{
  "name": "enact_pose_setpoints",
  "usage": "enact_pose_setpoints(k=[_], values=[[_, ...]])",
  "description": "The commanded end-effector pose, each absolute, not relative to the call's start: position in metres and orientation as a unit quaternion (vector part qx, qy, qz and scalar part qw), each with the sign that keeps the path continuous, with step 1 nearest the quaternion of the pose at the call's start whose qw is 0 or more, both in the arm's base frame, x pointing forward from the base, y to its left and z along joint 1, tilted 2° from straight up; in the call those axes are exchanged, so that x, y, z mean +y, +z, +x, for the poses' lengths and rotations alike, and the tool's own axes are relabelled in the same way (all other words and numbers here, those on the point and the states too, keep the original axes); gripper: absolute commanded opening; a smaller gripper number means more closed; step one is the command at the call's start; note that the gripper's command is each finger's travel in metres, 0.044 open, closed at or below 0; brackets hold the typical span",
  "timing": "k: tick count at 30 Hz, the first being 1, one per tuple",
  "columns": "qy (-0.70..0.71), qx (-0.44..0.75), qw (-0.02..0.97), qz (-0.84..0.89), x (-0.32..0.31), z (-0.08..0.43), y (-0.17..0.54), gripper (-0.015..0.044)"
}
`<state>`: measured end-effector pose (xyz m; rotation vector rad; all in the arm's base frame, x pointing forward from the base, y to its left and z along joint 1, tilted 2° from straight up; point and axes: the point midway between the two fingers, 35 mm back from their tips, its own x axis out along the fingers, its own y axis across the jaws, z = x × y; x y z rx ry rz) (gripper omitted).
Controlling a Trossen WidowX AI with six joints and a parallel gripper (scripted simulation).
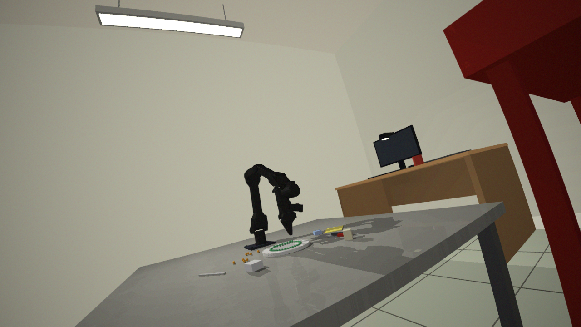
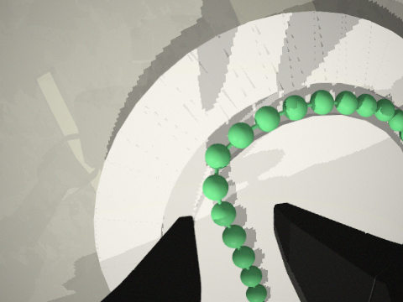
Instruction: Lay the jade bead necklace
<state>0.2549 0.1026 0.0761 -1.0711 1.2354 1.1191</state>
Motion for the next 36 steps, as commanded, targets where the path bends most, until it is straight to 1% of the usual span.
enact_pose_setpoints(k=[1, 29, 33, 34, 36], values=[[0.472, 0.521, 0.548, -0.452, 0.103, 0.255, 0.076, 0.0120], [0.472, 0.527, 0.547, -0.449, 0.104, 0.253, 0.044, 0.0120], [0.473, 0.524, 0.546, -0.451, 0.104, 0.254, 0.046, 0.0015], [0.473, 0.524, 0.546, -0.451, 0.104, 0.254, 0.046, 0.0000], [0.473, 0.524, 0.546, -0.451, 0.104, 0.254, 0.046, 0.0000]])
